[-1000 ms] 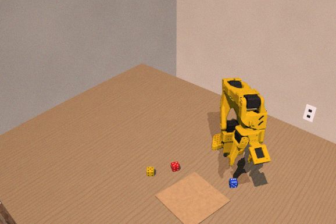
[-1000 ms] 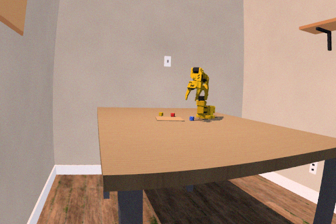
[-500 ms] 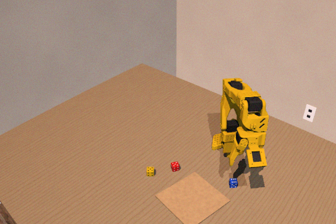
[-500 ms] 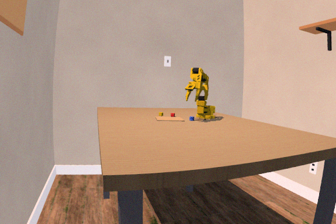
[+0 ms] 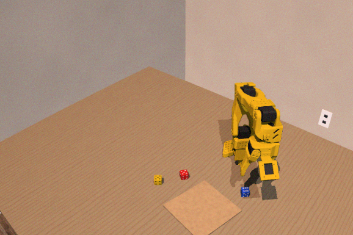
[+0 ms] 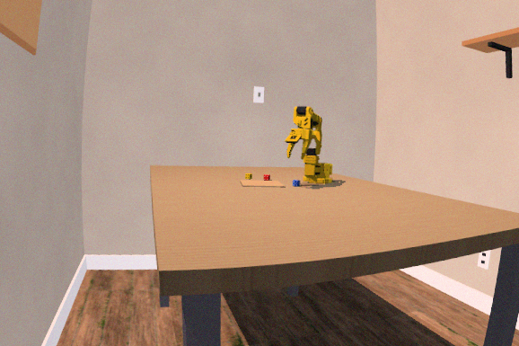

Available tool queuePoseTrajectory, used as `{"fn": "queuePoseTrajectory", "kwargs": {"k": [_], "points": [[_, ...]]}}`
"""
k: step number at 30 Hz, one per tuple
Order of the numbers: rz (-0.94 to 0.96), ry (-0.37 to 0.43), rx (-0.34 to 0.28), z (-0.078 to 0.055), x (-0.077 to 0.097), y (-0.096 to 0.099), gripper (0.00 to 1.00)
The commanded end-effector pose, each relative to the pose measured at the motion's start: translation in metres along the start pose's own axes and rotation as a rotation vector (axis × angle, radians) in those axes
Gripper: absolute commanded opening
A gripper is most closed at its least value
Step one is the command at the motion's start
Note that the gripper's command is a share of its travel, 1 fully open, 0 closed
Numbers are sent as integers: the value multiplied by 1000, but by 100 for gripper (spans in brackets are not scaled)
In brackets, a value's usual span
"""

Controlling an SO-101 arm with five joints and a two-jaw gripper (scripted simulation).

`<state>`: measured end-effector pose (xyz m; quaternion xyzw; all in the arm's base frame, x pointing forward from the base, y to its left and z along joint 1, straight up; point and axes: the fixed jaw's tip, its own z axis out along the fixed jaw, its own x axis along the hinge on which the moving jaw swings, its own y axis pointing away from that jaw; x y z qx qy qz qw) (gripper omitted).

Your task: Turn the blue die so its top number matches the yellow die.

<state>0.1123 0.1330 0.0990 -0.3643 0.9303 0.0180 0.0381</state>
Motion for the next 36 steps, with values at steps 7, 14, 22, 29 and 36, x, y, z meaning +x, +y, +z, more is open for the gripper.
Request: {"fn": "queuePoseTrajectory", "kwargs": {"k": [7, 14, 22, 29, 36], "points": [[1, 120, 9, 17, -1, 1, 28], [1, 309, 25, 43, 11, 0, 28], [1, 369, 30, 51, 16, 0, 28], [1, 369, 30, 51, 16, 0, 28], [1, 369, 30, 51, 16, 0, 28]]}}
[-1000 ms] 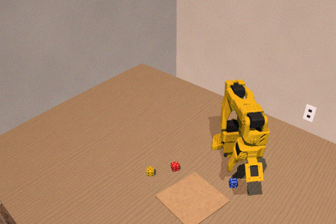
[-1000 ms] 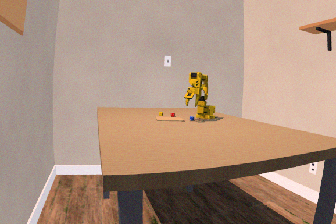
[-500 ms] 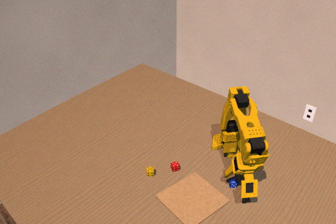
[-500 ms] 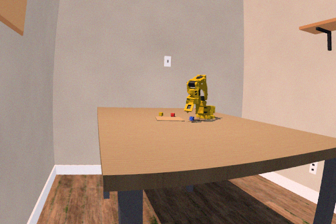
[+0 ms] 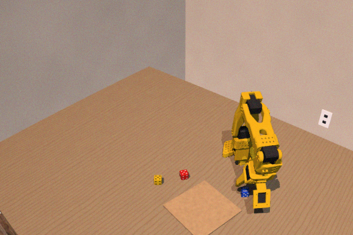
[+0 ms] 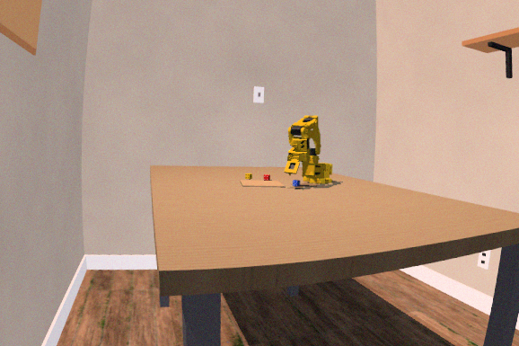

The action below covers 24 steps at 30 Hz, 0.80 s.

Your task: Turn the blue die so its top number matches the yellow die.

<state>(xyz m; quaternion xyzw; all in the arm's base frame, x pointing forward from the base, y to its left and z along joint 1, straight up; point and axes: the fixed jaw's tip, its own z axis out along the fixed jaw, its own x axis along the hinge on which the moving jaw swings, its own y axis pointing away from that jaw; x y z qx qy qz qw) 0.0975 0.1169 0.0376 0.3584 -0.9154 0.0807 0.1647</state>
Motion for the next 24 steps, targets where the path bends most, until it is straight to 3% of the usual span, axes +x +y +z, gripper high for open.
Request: {"fn": "queuePoseTrajectory", "kwargs": {"k": [1, 24], "points": [[1, -82, -6, -13, -6, 1, 28], [10, -88, -7, -14, -6, 1, 28]]}}
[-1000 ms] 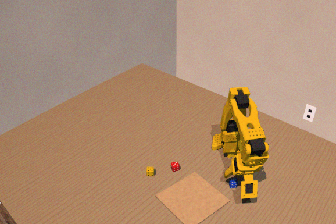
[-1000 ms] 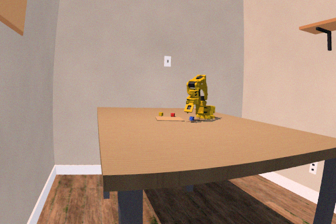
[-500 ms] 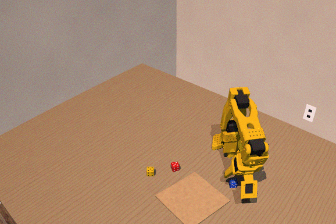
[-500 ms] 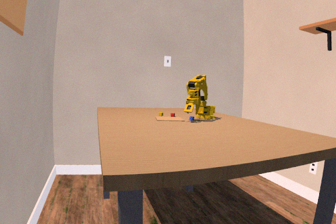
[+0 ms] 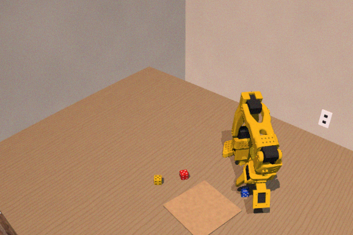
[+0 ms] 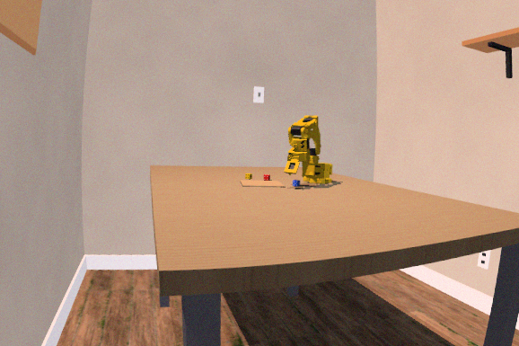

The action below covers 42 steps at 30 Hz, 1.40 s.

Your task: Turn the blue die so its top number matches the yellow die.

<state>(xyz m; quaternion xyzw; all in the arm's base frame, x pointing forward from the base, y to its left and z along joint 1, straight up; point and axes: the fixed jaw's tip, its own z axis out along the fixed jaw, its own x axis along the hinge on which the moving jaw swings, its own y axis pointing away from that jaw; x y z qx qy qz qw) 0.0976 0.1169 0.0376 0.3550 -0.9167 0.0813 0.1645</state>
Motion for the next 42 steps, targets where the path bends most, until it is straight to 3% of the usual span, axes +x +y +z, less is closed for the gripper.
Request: {"fn": "queuePoseTrajectory", "kwargs": {"k": [1, 42], "points": [[3, -88, -8, -14, -6, 1, 28], [2, -69, -6, 13, -18, 2, 28]]}}
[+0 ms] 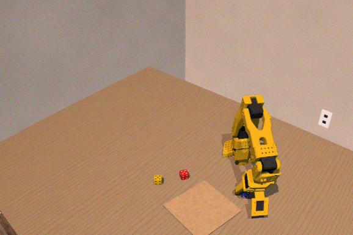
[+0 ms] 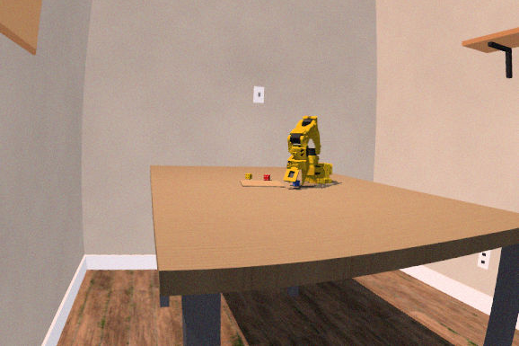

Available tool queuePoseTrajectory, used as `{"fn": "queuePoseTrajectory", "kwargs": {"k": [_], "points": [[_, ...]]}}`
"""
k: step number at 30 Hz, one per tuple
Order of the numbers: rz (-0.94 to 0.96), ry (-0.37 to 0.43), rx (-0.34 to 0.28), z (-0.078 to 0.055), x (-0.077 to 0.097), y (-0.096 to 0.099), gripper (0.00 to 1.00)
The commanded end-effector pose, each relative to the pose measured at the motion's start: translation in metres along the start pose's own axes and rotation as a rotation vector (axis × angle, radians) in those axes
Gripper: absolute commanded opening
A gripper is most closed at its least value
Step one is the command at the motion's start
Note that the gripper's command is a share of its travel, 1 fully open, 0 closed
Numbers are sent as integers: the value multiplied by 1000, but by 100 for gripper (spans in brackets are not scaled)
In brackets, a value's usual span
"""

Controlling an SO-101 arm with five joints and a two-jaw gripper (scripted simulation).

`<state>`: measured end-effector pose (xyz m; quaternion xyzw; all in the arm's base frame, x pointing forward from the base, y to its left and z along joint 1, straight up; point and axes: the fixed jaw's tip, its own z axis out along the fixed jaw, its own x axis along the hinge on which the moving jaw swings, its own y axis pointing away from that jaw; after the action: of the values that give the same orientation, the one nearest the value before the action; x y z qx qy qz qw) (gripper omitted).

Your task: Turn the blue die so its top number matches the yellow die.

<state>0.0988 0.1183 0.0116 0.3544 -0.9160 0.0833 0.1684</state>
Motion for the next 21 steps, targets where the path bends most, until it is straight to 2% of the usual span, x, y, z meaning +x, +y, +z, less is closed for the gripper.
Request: {"fn": "queuePoseTrajectory", "kwargs": {"k": [1, 21], "points": [[2, -77, -7, -10, -7, 1, 28], [2, -76, -10, -10, -7, -1, 25]]}}
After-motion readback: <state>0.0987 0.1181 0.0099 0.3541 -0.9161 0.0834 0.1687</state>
